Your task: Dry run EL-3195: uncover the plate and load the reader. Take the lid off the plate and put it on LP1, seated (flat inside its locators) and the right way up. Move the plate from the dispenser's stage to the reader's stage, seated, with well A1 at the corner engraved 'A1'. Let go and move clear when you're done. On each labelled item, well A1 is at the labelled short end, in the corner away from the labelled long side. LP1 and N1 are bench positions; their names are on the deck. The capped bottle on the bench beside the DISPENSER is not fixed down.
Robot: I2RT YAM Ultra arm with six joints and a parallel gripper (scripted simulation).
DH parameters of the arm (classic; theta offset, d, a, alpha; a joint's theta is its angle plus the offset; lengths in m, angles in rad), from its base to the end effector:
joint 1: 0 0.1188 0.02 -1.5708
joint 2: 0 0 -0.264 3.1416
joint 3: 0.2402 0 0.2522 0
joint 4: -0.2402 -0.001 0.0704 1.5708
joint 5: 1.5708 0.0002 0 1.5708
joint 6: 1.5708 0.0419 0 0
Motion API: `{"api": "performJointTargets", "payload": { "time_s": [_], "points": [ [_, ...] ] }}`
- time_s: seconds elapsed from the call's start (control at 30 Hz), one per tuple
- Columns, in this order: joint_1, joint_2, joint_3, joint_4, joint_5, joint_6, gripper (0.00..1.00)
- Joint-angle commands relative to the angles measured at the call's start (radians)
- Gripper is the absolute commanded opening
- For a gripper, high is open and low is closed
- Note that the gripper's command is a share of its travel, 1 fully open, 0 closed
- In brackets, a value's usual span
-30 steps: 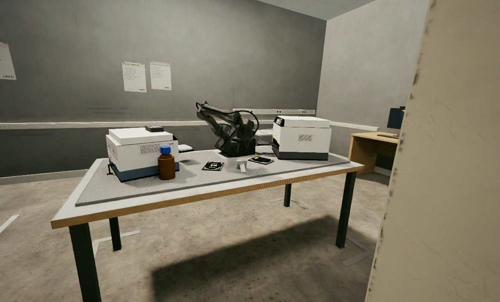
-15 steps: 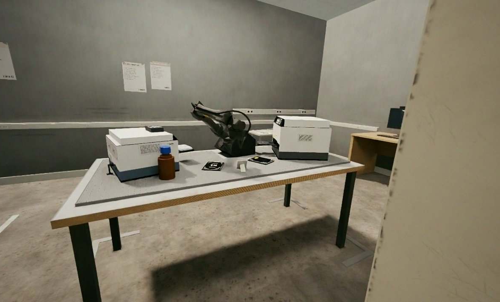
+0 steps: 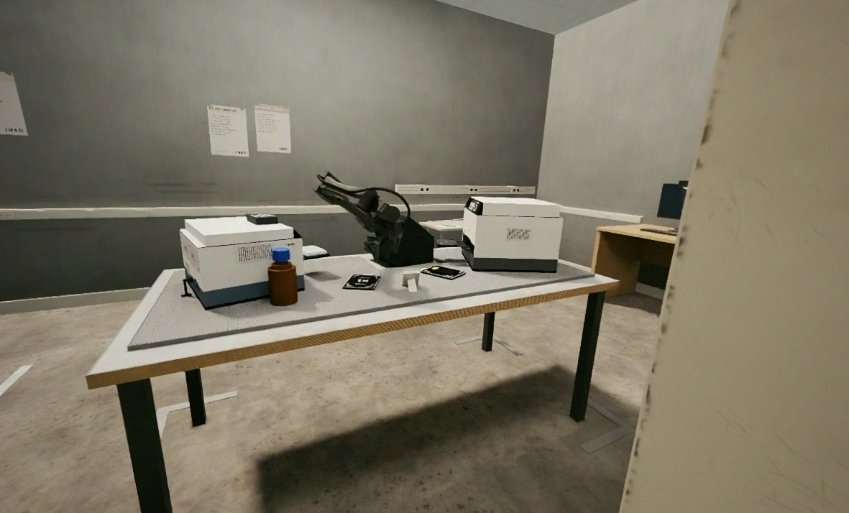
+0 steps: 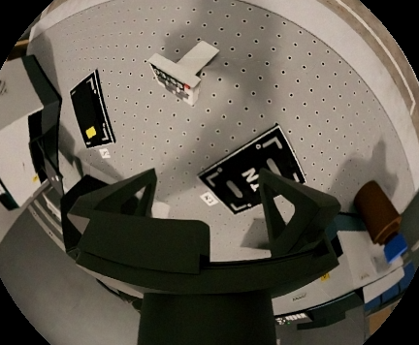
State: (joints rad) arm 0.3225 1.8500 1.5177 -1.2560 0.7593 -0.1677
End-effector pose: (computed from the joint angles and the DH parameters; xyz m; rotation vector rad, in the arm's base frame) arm 0.3331 0.0820 0.2486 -0.7086 2.7917 -1.1477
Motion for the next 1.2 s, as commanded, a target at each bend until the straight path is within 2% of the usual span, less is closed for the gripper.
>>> {"api": "performJointTargets", "payload": {
  "time_s": [0.0,0.07,0.1,0.37,0.4,0.57,0.67,0.7,0.93,0.97,1.17],
  "points": [
    [-0.016,-0.051,0.023,-0.025,-0.009,-0.046,1.0],
    [-0.029,-0.068,0.025,-0.031,-0.009,-0.064,1.0],
    [-0.036,-0.081,-0.022,-0.025,-0.012,-0.067,1.0],
    [-0.075,-0.139,0.018,-0.042,-0.012,-0.121,1.0],
    [-0.061,-0.155,-0.032,-0.019,-0.009,-0.124,1.0],
    [-0.112,-0.203,0.007,-0.049,-0.012,-0.167,1.0],
    [-0.134,-0.229,0.01,-0.059,-0.014,-0.196,1.0],
    [-0.138,-0.242,-0.039,-0.052,-0.002,-0.196,1.0],
    [-0.172,-0.292,-0.003,-0.067,-0.014,-0.242,1.0],
    [-0.155,-0.308,-0.05,-0.035,0.011,-0.242,1.0],
    [-0.215,-0.366,-0.01,-0.077,-0.013,-0.298,1.0]
  ]
}}
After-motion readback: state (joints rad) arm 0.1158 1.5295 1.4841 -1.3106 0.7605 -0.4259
